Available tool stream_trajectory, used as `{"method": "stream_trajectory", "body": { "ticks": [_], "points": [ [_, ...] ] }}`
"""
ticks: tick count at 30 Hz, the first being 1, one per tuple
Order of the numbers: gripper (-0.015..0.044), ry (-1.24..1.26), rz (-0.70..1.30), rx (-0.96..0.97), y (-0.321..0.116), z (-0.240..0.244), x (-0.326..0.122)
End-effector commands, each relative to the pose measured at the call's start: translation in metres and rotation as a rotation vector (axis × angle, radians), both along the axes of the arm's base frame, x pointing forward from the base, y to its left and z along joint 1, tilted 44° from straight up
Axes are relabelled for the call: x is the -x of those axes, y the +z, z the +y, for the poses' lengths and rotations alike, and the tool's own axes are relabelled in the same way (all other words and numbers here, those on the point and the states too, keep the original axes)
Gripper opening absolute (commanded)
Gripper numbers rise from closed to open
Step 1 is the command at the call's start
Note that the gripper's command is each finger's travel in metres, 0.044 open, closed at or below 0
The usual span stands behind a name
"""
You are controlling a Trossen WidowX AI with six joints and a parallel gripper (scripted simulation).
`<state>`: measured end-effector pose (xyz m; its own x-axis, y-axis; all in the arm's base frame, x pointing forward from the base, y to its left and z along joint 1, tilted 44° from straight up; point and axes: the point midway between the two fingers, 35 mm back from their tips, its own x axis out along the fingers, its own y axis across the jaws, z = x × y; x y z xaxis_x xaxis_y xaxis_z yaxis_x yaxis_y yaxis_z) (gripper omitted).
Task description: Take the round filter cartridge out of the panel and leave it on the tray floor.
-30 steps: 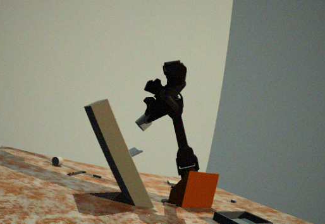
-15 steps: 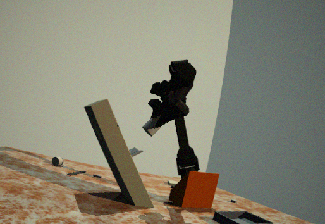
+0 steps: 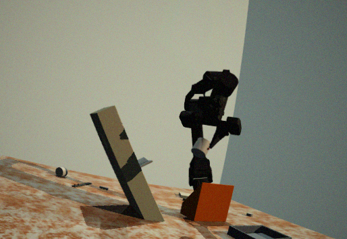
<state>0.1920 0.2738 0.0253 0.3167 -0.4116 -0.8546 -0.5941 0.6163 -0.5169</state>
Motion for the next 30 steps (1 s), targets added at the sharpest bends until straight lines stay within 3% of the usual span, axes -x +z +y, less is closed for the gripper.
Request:
{"method": "stream_trajectory", "body": {
  "ticks": [1,6,13,30],
  "points": [
    [0.0000,0.139,0.108,-0.021,-0.018,0.017,0.022],
    [0.0000,0.304,0.228,-0.049,-0.037,0.035,0.048],
    [0.0000,0.323,0.242,-0.053,-0.041,0.036,0.053],
    [0.0000,0.609,0.501,-0.091,-0.121,0.016,0.161]
  ]
}}
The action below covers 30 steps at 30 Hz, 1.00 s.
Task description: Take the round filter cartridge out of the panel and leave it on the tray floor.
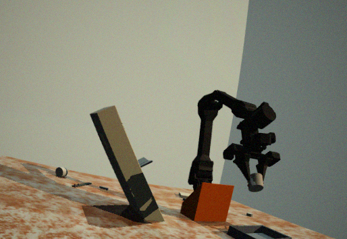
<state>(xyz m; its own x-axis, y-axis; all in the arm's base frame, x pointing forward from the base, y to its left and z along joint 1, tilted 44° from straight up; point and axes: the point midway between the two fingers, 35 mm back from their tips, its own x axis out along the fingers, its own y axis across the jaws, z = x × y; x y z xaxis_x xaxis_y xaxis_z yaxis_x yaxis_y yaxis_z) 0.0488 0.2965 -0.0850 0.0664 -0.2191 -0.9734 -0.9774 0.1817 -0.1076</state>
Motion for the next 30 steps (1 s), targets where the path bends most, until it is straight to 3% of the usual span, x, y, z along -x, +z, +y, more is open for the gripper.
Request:
{"method": "stream_trajectory", "body": {
  "ticks": [1,12,30],
  "points": [
    [0.0000,0.064,0.061,-0.006,-0.015,-0.009,0.024],
    [0.0000,0.228,0.227,-0.003,-0.050,-0.049,0.082],
    [0.0000,0.231,0.230,-0.002,-0.106,-0.102,0.087]
  ]
}}
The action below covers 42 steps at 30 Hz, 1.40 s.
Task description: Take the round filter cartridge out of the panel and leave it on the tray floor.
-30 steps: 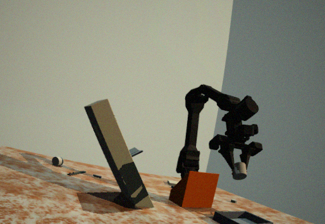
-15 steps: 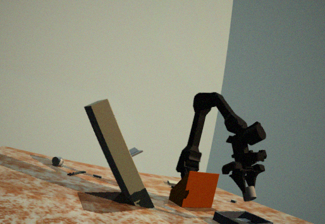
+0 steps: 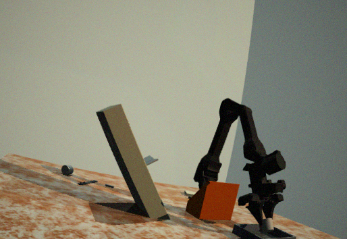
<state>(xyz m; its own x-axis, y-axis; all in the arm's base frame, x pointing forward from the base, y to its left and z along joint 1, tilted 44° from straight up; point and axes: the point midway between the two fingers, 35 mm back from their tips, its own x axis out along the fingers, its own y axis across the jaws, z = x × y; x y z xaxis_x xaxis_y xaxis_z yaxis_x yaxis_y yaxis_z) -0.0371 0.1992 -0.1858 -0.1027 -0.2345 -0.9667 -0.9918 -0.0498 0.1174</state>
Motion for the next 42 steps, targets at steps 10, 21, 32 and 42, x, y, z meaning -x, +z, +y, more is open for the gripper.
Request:
{"method": "stream_trajectory", "body": {
  "ticks": [10,21,32,42],
  "points": [
    [0.0236,0.000,0.000,0.004,-0.002,-0.004,0.000],
    [0.0440,0.000,0.000,0.004,0.000,-0.001,0.000],
    [0.0440,-0.003,0.002,0.011,0.040,0.034,-0.002],
    [0.0440,-0.003,0.002,0.011,0.040,0.034,-0.002]
  ]
}}
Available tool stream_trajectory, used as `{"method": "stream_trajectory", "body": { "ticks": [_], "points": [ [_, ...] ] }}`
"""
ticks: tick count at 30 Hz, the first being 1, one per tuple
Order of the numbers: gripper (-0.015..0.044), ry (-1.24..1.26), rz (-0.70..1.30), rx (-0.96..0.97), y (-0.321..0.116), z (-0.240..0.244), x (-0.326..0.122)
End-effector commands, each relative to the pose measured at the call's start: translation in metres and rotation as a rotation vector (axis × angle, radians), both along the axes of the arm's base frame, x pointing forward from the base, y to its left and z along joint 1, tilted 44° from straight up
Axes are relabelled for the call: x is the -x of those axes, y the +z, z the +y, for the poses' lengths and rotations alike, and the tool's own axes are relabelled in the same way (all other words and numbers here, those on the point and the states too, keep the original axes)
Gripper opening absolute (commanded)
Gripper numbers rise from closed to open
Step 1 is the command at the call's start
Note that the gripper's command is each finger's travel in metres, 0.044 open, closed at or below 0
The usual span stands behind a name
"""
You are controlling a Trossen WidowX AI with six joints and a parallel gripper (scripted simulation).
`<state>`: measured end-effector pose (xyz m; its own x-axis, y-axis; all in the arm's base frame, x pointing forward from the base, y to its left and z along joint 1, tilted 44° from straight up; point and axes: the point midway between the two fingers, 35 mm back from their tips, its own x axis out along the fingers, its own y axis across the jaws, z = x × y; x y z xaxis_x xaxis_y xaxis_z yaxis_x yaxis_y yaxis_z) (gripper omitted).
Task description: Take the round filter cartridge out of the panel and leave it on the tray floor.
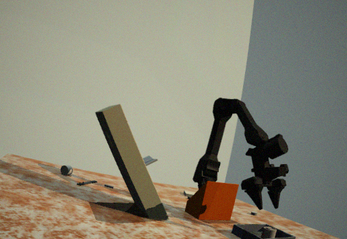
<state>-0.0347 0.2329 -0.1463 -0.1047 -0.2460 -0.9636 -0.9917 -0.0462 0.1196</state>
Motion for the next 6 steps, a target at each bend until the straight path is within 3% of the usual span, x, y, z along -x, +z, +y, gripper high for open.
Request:
{"method": "stream_trajectory", "body": {
  "ticks": [1,6],
  "points": [
    [0.0440,-0.001,0.000,-0.001,0.0000,-0.0001,0.0001],
    [0.0440,-0.001,0.000,-0.001,0.0000,-0.0001,0.0001]
  ]
}}
